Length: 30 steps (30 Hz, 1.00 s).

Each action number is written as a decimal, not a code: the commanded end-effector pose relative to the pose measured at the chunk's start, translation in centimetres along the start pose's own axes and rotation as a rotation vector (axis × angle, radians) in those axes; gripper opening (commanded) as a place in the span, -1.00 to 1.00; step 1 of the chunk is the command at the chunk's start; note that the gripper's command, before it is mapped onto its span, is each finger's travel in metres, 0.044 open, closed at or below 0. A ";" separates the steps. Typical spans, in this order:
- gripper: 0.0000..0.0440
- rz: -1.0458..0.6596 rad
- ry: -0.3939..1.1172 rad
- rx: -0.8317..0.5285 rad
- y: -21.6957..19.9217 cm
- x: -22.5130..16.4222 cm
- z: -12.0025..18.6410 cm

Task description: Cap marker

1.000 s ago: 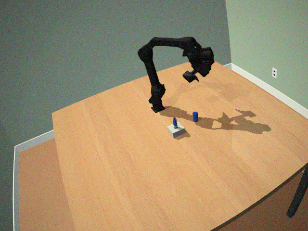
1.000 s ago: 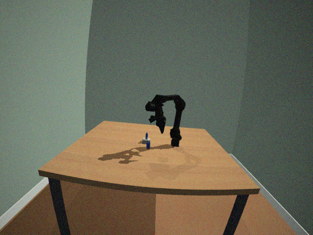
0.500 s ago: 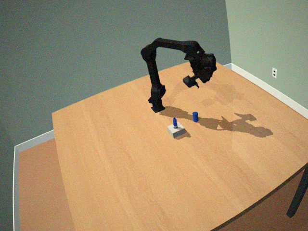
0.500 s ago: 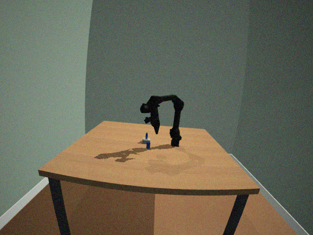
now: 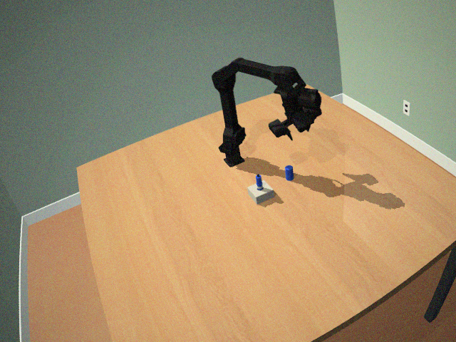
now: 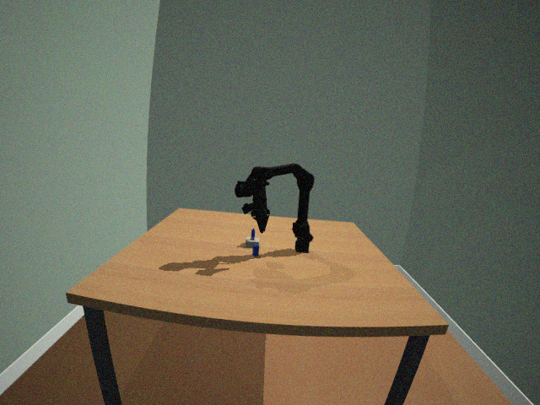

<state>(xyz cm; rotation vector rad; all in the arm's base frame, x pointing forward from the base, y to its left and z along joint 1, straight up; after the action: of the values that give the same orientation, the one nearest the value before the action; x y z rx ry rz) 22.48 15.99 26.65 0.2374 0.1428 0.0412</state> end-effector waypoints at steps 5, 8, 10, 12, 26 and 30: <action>0.47 -0.021 -0.009 -0.060 -1.3 1.7 -0.3; 0.46 -0.027 -0.011 -0.080 -1.8 2.2 -0.5; 0.46 -0.030 -0.013 -0.093 -2.1 2.5 -0.6; 0.46 -0.032 -0.015 -0.106 -2.4 2.9 -0.7; 0.43 -0.033 0.008 -0.200 -4.2 4.4 -2.3; 0.42 -0.027 0.027 -0.225 -4.6 4.4 -2.9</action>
<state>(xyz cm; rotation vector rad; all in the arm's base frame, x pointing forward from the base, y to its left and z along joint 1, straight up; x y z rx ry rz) 26.46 12.70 23.24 0.0416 0.1383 0.0235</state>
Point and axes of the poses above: the point midway between the two fingers, 35 mm back from their tips, its own z axis back along the fingers, its own y axis across the jaws, x = y × z, the point moved 9 cm from there along z, back along the fingers, and after that the axes turned 6 degrees about z, right-handed, at the moved point
